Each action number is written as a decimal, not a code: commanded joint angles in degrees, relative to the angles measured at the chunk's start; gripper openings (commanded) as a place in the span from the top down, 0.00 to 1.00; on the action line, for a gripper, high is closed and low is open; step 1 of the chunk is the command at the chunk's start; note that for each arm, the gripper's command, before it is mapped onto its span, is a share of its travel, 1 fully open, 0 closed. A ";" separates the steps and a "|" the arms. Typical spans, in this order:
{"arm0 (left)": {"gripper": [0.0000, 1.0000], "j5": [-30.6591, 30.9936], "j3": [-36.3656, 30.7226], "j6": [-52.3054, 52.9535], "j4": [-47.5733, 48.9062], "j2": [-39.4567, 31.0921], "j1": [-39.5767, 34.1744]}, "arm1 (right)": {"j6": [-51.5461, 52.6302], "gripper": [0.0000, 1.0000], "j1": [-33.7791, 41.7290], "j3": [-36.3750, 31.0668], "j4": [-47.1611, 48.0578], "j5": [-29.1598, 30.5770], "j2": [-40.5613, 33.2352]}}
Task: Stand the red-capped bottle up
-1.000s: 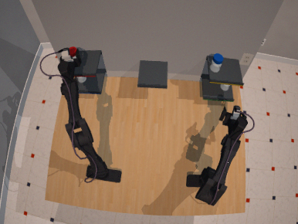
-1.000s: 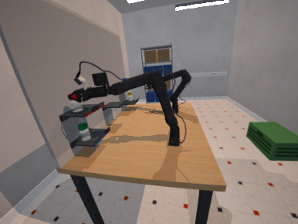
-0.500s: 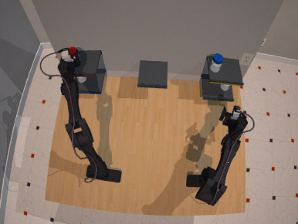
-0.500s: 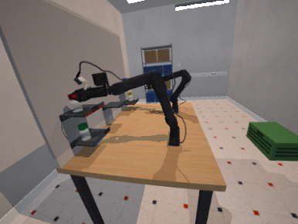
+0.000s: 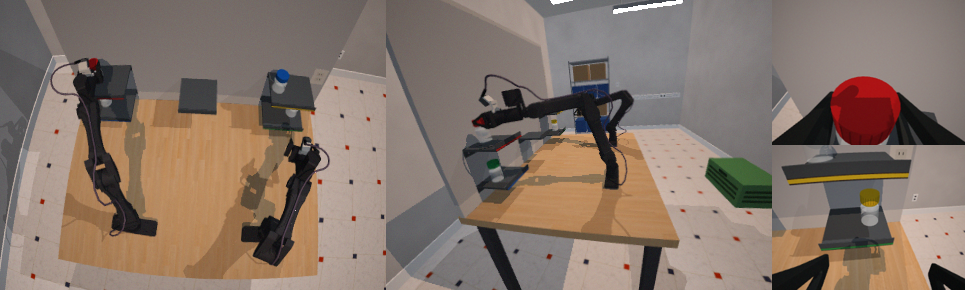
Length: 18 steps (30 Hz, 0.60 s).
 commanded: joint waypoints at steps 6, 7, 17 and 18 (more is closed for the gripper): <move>0.50 -0.08 13.15 -0.18 -7.20 0.97 -0.02 | -0.07 0.00 -0.28 0.28 0.66 -0.12 -0.63; 0.50 -0.07 13.70 -0.17 -7.53 1.25 -0.02 | -0.07 0.00 -0.28 0.28 0.66 -0.12 -0.63; 0.50 -0.05 14.44 -0.12 -7.37 1.05 -0.02 | 4.63 0.00 7.36 5.25 3.86 6.72 -3.00; 0.50 -0.04 14.23 -0.12 -7.31 0.91 -0.02 | 4.69 0.00 9.83 6.92 4.65 8.52 -2.36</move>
